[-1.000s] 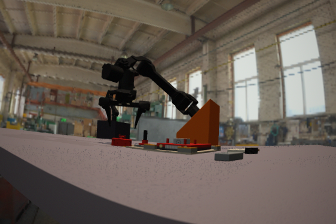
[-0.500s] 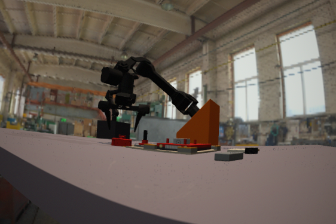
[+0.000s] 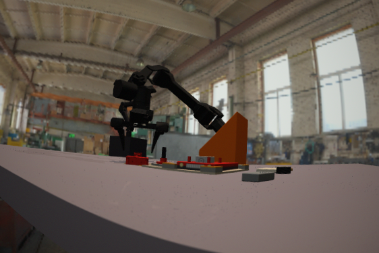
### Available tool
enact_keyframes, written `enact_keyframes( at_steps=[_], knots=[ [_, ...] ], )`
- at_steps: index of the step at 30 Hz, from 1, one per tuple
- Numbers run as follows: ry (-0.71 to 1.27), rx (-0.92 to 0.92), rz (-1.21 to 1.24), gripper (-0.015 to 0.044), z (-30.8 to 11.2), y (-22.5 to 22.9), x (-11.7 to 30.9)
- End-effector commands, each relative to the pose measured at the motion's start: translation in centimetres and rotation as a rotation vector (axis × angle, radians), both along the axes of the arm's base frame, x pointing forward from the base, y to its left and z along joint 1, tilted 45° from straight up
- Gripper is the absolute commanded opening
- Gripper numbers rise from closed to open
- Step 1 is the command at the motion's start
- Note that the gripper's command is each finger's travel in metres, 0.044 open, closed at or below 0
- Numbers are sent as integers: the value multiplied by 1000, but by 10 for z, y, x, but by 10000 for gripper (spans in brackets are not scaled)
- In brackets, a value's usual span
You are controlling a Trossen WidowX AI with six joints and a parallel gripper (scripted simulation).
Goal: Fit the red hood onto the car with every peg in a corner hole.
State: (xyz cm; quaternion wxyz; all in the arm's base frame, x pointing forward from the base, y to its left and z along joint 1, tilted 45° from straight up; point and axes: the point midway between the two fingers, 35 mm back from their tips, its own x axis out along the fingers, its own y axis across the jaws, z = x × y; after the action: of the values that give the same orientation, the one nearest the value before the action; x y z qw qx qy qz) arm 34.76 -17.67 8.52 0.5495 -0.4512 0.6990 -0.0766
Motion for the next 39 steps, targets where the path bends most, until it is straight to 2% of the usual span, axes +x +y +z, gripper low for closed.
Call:
enact_keyframes(
  at_steps=[1,39],
  knots=[
    [5,3,5,440,-3,-2,0],
    [5,2,5,440,-18,-16,0]
  ],
)
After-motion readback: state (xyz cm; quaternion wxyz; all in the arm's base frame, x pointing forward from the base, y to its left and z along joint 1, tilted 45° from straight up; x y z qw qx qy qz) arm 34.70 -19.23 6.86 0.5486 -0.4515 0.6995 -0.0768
